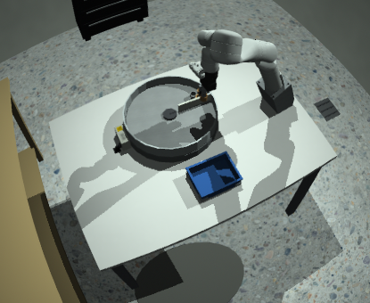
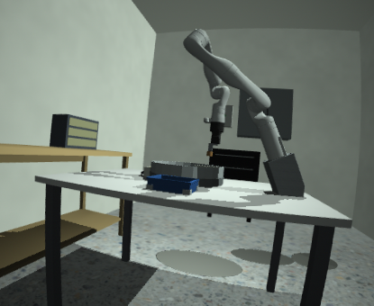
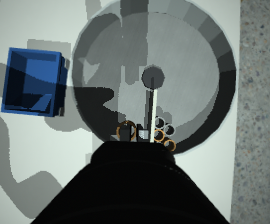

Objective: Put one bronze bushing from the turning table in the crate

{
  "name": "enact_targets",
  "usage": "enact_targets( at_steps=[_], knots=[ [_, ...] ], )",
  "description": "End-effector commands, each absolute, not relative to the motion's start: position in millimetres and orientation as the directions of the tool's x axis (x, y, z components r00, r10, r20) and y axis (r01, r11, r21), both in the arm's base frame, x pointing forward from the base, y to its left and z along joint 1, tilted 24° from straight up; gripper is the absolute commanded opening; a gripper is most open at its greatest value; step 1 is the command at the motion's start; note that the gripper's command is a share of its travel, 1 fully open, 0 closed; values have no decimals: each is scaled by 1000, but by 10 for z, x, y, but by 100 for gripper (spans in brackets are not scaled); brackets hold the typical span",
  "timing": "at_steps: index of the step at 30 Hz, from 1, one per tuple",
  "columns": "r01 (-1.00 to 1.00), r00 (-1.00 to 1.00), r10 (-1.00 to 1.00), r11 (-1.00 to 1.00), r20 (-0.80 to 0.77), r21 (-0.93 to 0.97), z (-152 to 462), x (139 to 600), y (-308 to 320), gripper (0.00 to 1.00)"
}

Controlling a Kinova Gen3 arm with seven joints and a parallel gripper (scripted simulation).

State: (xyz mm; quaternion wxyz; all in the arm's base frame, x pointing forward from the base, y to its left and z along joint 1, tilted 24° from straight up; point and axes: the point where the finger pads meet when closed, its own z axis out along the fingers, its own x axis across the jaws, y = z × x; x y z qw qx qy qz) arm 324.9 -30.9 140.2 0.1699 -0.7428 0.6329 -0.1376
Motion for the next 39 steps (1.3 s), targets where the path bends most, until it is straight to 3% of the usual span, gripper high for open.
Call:
enact_targets(
  at_steps=[1,10,15,27,32,39],
  knots=[
    [-886,235,-972,-217,7,-410,1398,3271,-3,0],
    [-886,235,-972,-217,7,-410,1398,3271,-3,0],
    [-887,226,-974,-207,4,-413,1472,3297,547,0],
    [-887,226,-974,-207,4,-413,1472,3297,547,0],
    [-888,219,-976,-200,0,-415,1548,3331,1107,0],
    [-888,219,-976,-200,0,-415,1548,3331,1107,0]
  ],
)
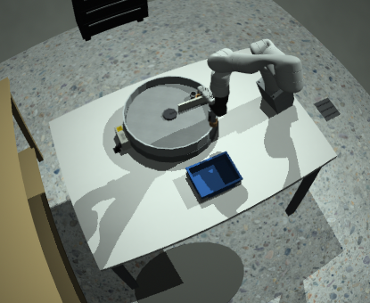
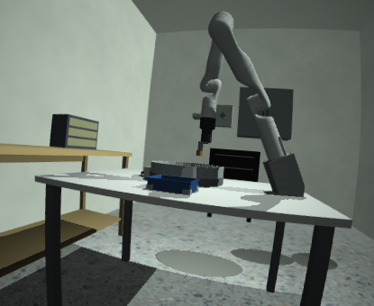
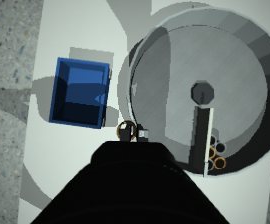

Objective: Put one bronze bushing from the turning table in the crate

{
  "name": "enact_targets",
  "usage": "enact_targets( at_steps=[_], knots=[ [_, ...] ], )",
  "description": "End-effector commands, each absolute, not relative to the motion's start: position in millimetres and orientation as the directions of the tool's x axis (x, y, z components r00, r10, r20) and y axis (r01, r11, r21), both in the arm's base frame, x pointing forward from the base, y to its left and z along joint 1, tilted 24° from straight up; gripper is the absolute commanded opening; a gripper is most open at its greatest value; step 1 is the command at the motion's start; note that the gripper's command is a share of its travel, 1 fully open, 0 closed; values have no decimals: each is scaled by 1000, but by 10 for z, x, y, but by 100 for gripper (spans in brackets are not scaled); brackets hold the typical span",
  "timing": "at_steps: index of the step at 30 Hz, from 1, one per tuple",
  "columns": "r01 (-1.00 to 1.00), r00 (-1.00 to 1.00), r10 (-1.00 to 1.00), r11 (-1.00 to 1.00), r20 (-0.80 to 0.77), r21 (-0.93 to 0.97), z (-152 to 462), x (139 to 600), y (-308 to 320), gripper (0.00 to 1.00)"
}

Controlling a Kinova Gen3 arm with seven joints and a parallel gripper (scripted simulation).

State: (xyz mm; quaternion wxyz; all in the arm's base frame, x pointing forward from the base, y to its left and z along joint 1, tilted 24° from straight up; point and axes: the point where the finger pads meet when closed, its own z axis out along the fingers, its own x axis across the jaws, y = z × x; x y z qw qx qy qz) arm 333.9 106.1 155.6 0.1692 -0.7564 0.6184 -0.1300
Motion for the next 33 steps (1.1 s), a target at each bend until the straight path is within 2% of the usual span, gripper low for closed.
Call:
enact_targets(
  at_steps=[1,5,10,22,27,33],
  knots=[
    [-888,219,-976,-200,0,-415,1548,3331,1107,0],
    [-888,219,-976,-200,0,-415,1548,3331,1107,0],
    [-888,215,-977,-195,-2,-415,1624,3367,1673,0],
    [-888,215,-977,-195,-2,-415,1624,3367,1673,0],
    [-889,213,-977,-192,-4,-416,1700,3405,2243,0],
    [-889,213,-977,-192,-4,-416,1700,3405,2243,0]
  ],
)
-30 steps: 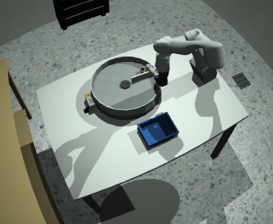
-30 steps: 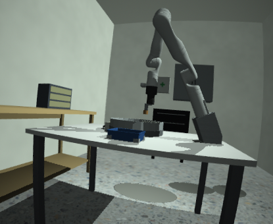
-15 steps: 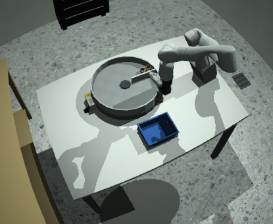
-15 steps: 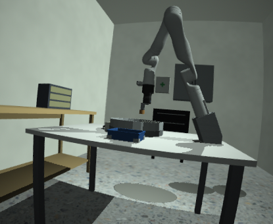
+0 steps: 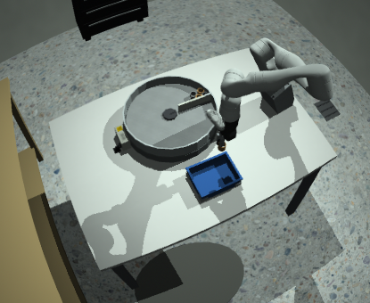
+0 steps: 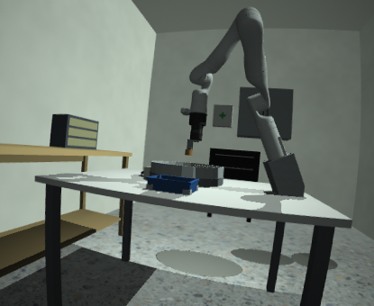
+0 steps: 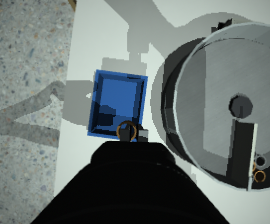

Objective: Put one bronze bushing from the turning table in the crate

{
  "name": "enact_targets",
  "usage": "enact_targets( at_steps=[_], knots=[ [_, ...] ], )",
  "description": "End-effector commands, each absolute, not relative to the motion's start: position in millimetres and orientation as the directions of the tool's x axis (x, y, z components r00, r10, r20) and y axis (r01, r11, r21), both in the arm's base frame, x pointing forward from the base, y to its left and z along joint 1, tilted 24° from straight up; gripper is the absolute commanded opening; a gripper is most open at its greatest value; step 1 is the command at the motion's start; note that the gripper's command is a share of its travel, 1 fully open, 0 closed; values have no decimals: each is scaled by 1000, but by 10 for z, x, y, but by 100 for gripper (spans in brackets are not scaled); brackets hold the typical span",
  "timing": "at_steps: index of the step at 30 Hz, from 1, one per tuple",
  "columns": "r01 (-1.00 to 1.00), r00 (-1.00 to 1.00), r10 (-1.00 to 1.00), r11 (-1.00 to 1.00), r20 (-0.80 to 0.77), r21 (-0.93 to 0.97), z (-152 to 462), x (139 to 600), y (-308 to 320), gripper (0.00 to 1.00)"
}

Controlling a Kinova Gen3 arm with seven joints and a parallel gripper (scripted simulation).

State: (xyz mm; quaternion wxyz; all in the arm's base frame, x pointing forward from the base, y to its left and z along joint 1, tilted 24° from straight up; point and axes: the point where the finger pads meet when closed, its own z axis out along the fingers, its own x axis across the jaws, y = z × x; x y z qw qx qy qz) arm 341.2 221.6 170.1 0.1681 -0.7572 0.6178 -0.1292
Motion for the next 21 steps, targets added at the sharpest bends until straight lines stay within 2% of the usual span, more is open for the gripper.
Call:
enact_targets(
  at_steps=[1,21],
  knots=[
    [-889,213,-977,-192,-4,-416,1700,3405,2243,0],
    [-881,253,-967,-234,7,-411,1666,3317,2368,0]
  ],
)
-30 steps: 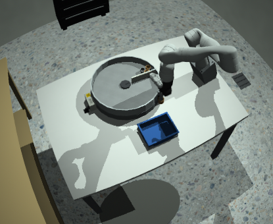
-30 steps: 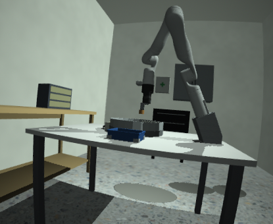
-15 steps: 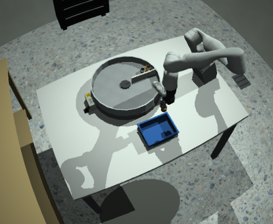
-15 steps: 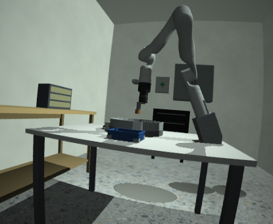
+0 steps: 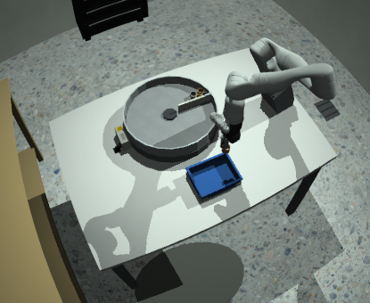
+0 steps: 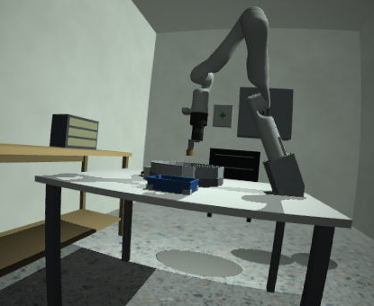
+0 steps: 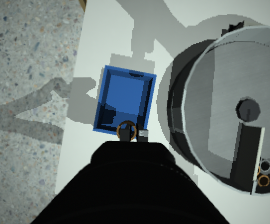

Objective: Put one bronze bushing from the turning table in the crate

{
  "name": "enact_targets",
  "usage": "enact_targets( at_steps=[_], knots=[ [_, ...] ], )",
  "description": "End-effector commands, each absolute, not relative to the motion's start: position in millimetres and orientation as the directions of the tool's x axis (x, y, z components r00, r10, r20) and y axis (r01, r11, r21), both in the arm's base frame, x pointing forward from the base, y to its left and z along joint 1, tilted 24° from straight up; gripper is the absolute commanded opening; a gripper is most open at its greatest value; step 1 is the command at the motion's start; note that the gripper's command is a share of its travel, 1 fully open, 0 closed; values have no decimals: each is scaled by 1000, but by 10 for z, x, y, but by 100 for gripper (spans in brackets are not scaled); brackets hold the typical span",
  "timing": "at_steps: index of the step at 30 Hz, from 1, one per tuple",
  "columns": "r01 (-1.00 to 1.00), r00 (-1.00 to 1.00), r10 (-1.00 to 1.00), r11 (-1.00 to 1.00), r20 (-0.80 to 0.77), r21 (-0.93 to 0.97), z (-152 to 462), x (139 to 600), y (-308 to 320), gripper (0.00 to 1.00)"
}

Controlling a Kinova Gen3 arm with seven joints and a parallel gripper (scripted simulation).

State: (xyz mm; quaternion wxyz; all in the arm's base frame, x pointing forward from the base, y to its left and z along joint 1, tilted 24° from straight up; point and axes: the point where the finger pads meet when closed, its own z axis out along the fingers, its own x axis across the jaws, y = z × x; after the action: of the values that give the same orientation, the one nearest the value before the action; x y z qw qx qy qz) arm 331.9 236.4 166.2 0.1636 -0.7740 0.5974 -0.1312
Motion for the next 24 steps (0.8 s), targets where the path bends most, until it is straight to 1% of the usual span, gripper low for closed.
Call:
enact_targets(
  at_steps=[1,7,19,24],
  knots=[
    [-881,253,-967,-234,7,-411,1666,3317,2368,0],
    [-881,253,-968,-233,7,-411,1460,3408,2389,0],
    [-881,253,-968,-233,7,-411,1460,3408,2389,0],
    [-881,253,-967,-234,7,-411,1254,3497,2414,0]
  ],
)
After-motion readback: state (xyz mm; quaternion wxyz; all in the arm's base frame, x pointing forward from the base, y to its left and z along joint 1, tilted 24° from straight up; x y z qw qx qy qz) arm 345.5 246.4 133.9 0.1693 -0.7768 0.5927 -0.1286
